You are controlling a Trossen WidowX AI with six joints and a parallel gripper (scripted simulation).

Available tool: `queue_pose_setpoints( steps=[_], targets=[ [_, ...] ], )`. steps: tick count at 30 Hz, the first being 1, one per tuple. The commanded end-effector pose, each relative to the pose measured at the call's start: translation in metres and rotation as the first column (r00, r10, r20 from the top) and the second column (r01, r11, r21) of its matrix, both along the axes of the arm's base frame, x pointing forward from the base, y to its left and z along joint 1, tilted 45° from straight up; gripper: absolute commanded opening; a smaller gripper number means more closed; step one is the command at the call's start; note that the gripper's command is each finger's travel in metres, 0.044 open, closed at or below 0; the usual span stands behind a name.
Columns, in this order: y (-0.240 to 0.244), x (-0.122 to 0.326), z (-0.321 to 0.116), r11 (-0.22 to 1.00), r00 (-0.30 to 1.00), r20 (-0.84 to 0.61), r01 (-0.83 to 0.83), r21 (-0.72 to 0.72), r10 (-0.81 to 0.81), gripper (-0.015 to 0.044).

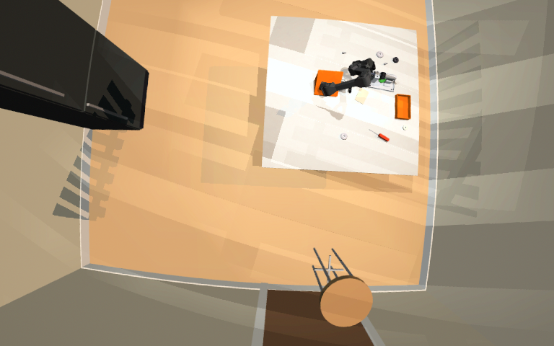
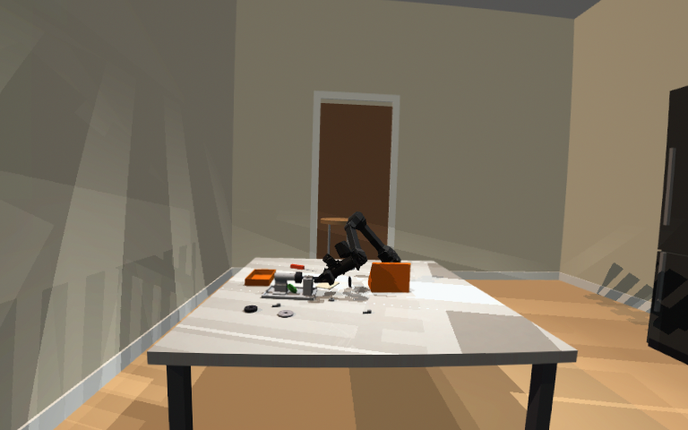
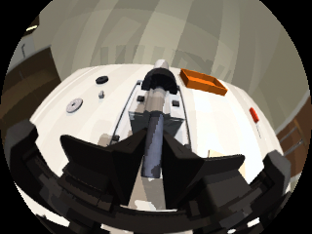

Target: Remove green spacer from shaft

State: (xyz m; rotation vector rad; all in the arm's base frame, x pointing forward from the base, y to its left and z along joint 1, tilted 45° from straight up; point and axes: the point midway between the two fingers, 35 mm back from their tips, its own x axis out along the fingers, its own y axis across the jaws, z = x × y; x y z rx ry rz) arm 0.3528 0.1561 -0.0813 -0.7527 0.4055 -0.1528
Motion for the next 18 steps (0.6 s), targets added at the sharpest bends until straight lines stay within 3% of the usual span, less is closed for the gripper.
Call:
queue_pose_setpoints(
  steps=[1,18],
  targets=[
    [-0.0005,0.0011,0.0,1.0,1.0,0.0,0.002,-0.002,-0.002,0.0],
    [-0.0005,0.003,0.0001,1.0,1.0,0.001,0.002,-0.002,-0.002,0.0]
  ],
)
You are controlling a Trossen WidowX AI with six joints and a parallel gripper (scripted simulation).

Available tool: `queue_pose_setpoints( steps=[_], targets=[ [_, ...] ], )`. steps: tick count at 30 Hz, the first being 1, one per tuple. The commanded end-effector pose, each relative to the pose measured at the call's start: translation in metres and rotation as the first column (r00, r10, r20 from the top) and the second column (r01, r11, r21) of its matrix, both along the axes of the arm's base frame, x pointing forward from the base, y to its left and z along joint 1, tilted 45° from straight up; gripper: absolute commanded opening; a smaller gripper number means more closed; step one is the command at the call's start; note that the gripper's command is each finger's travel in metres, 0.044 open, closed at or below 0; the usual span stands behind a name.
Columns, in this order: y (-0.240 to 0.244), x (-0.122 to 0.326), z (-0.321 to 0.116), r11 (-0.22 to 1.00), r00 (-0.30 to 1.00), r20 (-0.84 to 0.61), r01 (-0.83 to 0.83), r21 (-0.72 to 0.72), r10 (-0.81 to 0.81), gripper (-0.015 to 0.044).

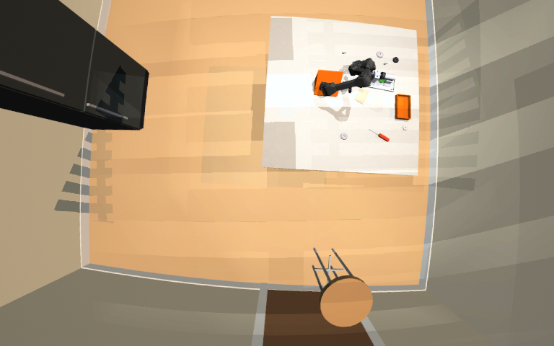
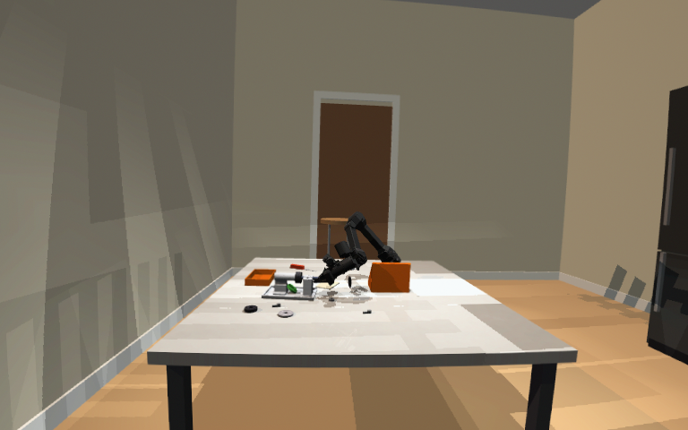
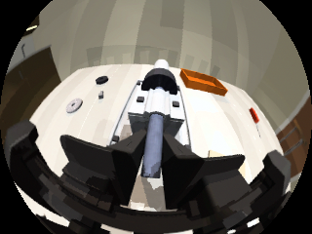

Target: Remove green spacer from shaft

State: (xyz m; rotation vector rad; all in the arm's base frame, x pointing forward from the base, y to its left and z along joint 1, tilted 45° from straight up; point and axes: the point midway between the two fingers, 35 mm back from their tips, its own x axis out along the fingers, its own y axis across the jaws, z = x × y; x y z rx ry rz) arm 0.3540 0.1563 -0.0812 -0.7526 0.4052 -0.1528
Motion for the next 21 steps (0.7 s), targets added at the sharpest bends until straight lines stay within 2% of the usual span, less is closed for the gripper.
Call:
queue_pose_setpoints(
  steps=[1,14,21],
  targets=[
    [-0.0006,0.0019,0.0,1.0,1.0,0.0,0.002,-0.003,-0.002,0.0],
    [-0.0007,0.0033,0.0,1.0,1.0,0.0,0.002,-0.003,-0.002,0.0],
    [0.0001,0.0002,0.0001,1.0,1.0,0.0,-0.001,-0.002,0.001,0.0184]
  ],
)
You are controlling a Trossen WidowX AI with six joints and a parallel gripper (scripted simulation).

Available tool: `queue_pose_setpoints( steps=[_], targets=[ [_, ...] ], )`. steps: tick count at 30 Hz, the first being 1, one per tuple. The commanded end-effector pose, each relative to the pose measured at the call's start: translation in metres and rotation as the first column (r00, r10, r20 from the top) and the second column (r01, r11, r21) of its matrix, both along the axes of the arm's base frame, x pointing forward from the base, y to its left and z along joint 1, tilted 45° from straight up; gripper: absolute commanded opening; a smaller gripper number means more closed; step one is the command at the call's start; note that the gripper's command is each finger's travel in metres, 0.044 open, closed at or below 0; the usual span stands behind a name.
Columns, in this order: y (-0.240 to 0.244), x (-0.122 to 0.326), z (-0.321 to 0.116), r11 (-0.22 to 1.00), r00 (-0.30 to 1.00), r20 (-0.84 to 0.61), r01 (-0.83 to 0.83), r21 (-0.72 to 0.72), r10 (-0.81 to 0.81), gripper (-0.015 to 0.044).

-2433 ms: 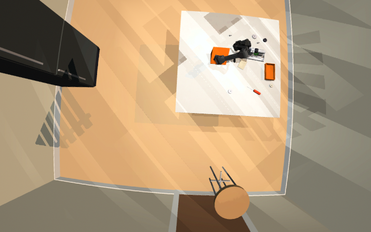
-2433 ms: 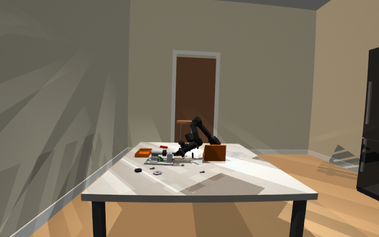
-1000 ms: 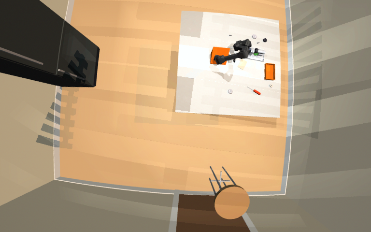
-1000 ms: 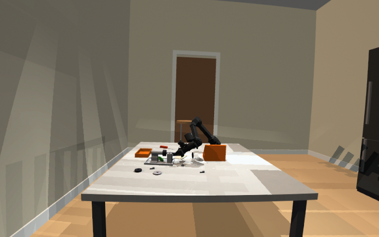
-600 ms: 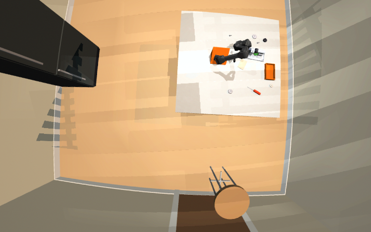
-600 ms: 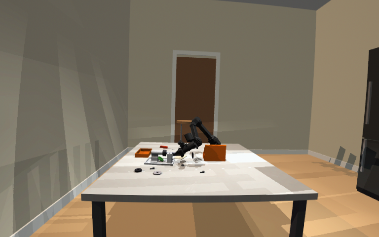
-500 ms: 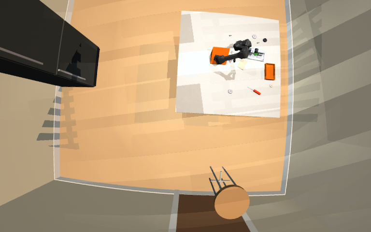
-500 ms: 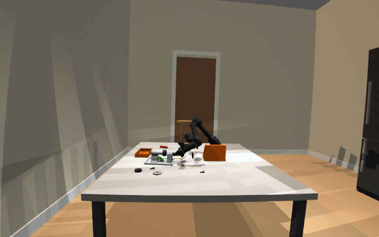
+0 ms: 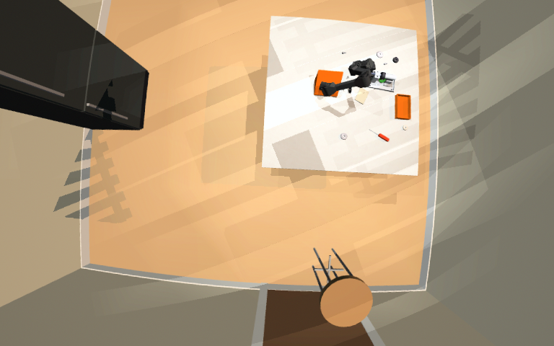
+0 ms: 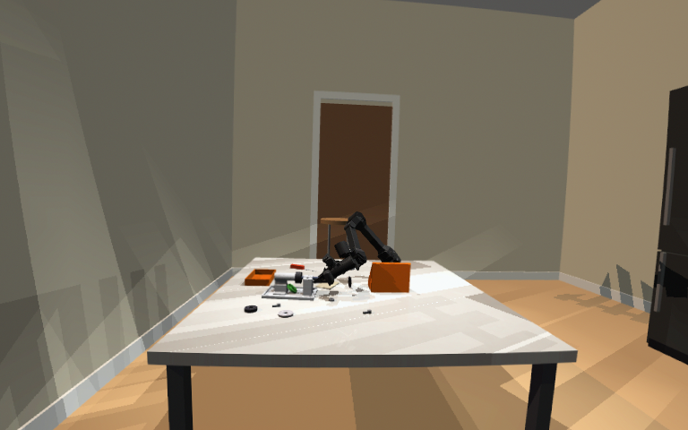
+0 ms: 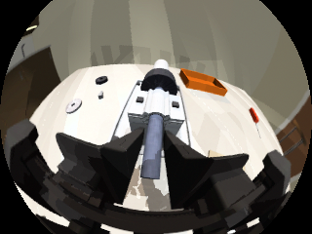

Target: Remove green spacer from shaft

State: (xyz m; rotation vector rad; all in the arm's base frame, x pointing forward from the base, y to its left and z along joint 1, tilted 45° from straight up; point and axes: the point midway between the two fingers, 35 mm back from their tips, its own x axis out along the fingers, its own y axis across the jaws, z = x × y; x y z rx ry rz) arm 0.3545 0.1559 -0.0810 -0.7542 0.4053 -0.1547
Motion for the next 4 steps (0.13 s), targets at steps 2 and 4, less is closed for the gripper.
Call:
queue_pose_setpoints(
  steps=[2,4],
  targets=[
    [0.0005,-0.0003,-0.0001,1.0,1.0,-0.001,-0.002,0.0,0.002,0.0236],
    [0.0005,-0.0003,-0.0001,1.0,1.0,-0.001,-0.002,0.0,0.002,0.0289]
  ],
)
